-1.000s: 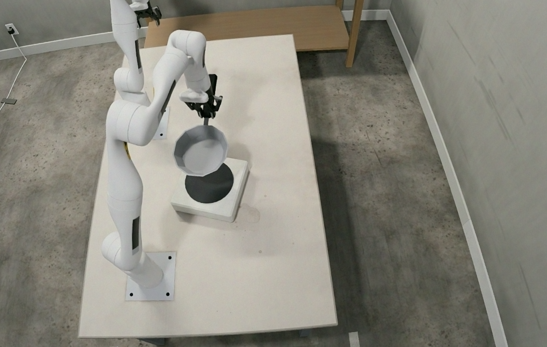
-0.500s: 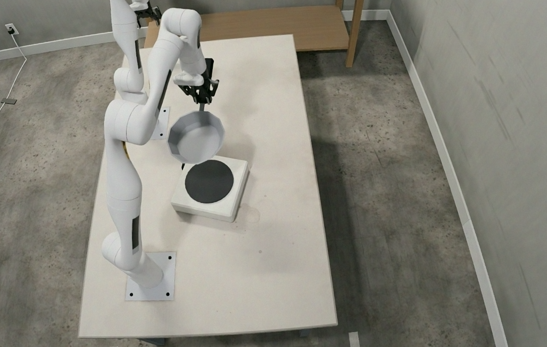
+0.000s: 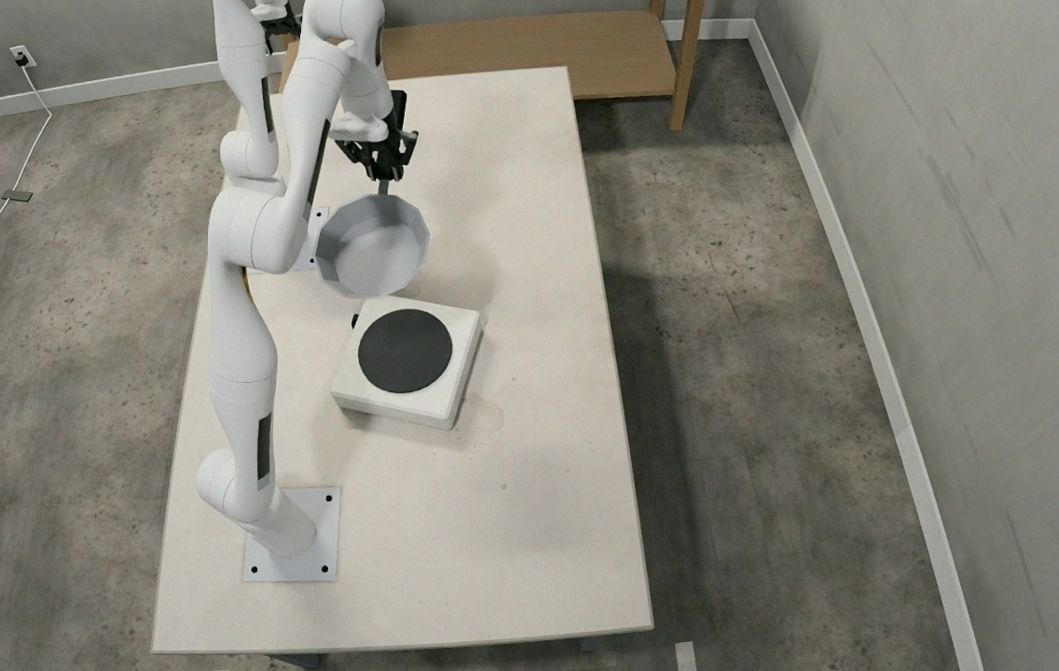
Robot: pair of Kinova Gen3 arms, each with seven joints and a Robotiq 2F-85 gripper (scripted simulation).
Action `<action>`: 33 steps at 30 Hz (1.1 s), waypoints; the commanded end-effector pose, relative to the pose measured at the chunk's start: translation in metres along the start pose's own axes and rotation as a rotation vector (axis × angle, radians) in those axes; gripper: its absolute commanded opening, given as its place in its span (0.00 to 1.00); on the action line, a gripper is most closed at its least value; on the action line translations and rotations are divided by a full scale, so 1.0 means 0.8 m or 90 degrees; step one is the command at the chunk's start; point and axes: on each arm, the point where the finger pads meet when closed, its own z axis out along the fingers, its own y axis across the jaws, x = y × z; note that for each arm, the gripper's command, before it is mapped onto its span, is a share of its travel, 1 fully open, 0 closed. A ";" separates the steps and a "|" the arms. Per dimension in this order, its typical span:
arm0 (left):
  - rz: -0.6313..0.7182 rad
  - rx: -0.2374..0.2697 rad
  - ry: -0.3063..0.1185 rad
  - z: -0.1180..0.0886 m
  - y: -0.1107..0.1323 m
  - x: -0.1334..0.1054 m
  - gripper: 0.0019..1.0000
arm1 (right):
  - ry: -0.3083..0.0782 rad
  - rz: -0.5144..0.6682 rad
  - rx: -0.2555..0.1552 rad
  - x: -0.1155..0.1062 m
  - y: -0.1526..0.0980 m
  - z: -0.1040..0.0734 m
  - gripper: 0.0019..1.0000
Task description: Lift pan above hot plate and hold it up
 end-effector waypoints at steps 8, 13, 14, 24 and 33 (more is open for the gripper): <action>0.000 0.000 -0.002 -0.002 0.000 -0.001 1.00 | 0.006 -0.009 -0.002 0.002 0.002 -0.033 0.02; 0.000 0.000 -0.002 -0.002 0.000 -0.001 1.00 | 0.005 -0.010 -0.001 0.003 0.003 -0.038 0.02; 0.000 0.000 -0.002 -0.002 0.000 -0.001 1.00 | 0.005 -0.011 -0.001 0.003 0.003 -0.040 0.02; 0.000 0.000 -0.002 -0.002 0.000 -0.001 1.00 | 0.003 -0.015 0.003 0.003 0.006 -0.050 0.02; 0.000 0.000 -0.002 -0.002 0.000 -0.001 1.00 | -0.001 -0.016 0.005 0.001 0.006 -0.053 0.02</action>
